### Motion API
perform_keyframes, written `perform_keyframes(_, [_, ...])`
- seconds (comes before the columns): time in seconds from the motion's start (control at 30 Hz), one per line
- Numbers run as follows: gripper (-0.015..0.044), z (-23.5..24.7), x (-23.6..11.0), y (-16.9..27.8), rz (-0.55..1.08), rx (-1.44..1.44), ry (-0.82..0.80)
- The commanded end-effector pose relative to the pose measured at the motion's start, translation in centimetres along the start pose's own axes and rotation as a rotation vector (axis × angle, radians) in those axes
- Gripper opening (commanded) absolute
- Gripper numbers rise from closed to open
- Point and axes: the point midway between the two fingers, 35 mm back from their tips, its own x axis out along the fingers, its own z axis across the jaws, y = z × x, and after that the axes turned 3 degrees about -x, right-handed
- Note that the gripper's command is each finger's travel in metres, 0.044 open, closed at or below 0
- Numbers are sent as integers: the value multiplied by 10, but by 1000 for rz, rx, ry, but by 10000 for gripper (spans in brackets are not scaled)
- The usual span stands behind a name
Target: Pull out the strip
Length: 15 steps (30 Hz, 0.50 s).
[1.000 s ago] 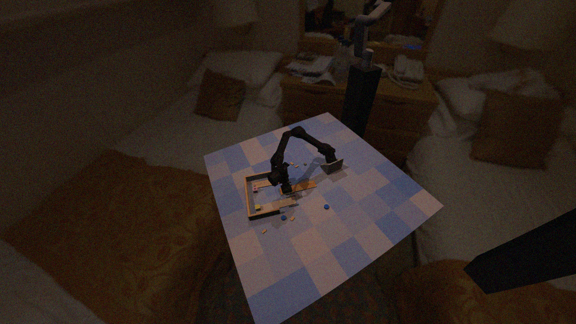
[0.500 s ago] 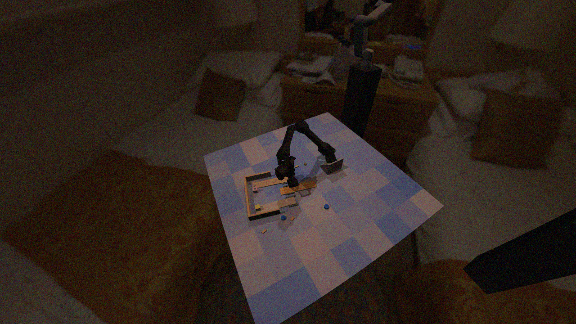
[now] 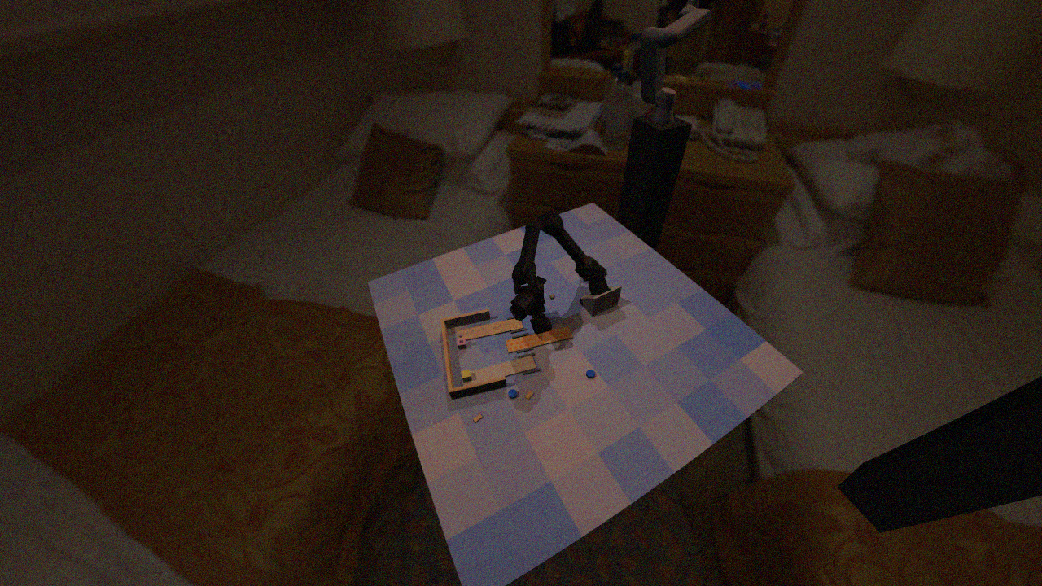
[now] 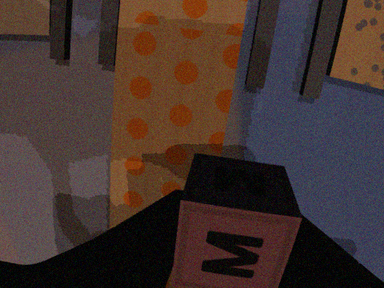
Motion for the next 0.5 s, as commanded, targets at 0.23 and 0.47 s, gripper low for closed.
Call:
perform_keyframes(0.23, [0, 0, -35, 3, -4, 6, -9])
perform_keyframes(0.47, [0, 0, -35, 3, -4, 6, -9])
